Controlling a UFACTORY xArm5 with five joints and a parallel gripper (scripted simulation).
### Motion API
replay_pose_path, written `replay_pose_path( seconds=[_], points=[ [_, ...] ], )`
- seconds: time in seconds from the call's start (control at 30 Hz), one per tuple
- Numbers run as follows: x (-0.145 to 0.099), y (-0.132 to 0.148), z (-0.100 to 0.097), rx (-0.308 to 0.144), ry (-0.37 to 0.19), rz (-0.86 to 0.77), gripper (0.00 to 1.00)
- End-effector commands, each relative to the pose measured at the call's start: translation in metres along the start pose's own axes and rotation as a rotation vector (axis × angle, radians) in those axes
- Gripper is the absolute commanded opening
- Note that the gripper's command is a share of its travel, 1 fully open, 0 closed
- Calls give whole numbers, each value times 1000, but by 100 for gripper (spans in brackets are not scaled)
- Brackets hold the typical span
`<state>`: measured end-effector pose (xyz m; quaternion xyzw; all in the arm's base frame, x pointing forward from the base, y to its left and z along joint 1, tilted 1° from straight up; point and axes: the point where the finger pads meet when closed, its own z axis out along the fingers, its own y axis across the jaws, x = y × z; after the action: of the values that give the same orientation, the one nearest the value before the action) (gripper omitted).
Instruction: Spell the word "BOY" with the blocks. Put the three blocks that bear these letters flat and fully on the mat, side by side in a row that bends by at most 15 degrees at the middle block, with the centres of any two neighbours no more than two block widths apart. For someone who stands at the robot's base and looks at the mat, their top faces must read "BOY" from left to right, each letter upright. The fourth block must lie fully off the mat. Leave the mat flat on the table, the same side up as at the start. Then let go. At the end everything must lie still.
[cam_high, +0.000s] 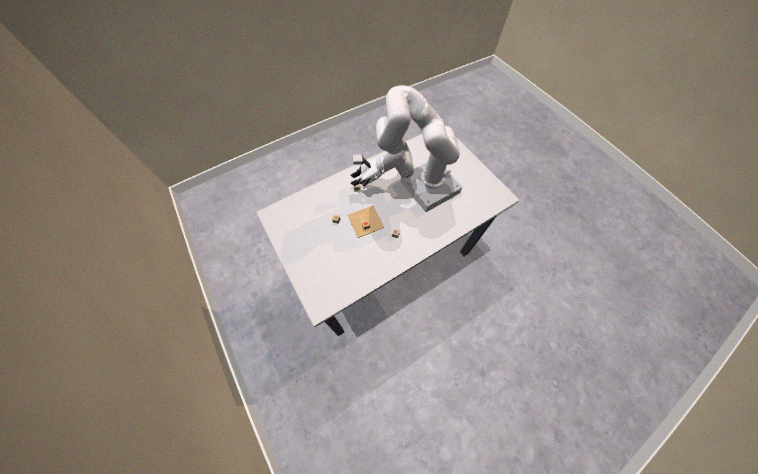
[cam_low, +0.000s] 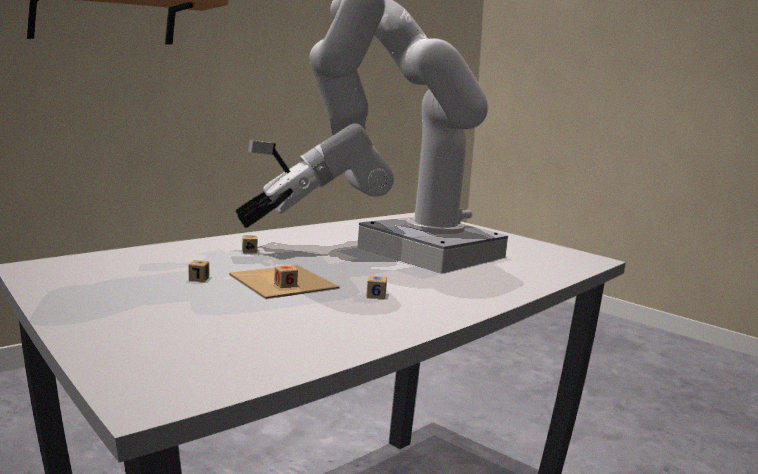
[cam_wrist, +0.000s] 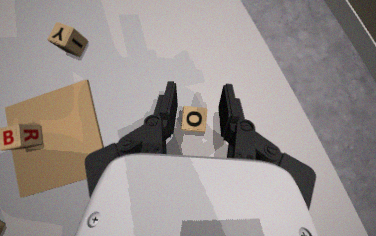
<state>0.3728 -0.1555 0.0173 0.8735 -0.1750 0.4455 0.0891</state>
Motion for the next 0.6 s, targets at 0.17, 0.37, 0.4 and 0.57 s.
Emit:
replay_pose_path(
  seconds=[0.17,0.37,0.4,0.57],
  points=[
    [5,0,-3,0,-187,0,47],
    [8,0,-4,0,-297,0,47],
    [9,0,-4,0,-315,0,47],
    [12,0,-7,0,-386,0,47]
  ],
)
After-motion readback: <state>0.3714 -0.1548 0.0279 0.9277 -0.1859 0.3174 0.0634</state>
